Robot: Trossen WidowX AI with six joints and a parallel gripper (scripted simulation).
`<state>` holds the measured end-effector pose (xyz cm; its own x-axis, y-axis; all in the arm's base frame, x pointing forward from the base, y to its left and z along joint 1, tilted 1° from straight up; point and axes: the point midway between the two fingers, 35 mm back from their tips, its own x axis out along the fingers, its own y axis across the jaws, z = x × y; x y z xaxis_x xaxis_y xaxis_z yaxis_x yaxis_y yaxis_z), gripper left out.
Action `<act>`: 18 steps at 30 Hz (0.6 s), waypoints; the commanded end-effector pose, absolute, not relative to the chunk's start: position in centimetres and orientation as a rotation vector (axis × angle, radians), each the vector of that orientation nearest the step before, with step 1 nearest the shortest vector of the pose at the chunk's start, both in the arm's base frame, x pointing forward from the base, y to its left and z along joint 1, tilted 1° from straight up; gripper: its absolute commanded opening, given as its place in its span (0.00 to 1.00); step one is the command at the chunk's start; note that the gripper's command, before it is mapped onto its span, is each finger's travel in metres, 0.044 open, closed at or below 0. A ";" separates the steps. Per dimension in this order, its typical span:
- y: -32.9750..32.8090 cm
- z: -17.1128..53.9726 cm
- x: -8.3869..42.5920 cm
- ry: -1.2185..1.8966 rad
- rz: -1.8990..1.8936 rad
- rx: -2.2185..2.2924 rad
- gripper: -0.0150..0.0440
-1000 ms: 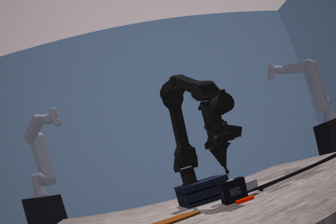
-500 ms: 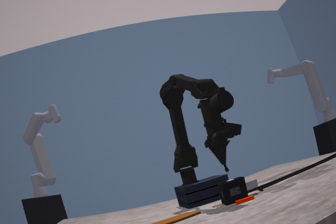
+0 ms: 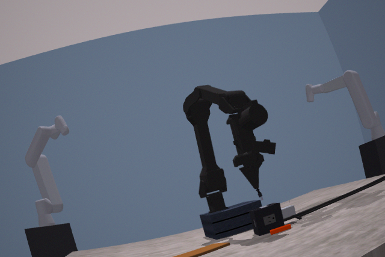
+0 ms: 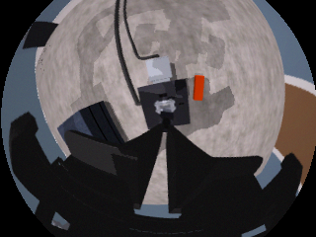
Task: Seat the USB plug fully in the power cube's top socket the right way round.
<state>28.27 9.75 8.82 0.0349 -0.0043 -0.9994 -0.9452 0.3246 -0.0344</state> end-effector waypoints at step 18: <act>9.7 8.8 28.2 1.472 0.529 -0.554 0.25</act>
<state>28.27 9.75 8.81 0.0348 -0.0043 -0.9994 -0.6953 0.7182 -0.0273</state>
